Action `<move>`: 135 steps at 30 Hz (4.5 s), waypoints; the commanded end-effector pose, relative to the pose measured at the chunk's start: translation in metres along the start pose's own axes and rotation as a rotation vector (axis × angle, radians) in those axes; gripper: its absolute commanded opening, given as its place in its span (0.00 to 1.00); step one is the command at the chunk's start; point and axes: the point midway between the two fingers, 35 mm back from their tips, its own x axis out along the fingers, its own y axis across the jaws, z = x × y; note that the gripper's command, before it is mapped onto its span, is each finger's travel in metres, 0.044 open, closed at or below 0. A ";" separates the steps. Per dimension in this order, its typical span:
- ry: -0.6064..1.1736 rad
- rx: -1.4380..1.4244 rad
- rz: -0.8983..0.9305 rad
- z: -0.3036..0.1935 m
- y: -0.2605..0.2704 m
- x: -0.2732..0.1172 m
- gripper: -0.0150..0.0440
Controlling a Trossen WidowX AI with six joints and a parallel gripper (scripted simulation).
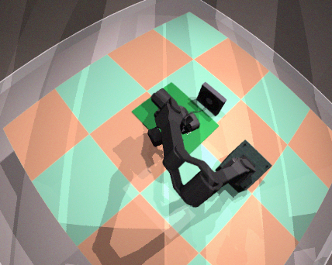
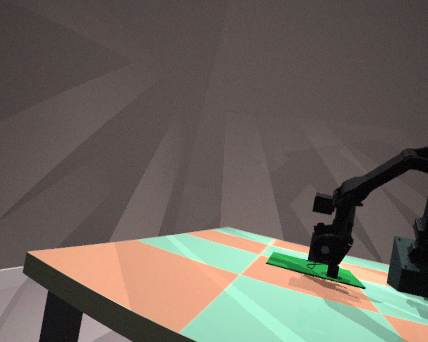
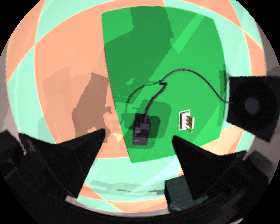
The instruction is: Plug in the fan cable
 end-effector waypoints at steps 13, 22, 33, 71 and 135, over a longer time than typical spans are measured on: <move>0.006 0.008 0.005 -0.003 -0.001 0.025 1.00; 0.003 0.000 0.002 -0.002 0.000 0.023 0.69; 0.003 0.000 0.002 -0.002 0.000 0.023 0.27; 0.004 -0.335 0.000 0.012 -0.086 -0.026 0.25; 0.004 -0.323 0.001 0.010 -0.085 0.002 0.25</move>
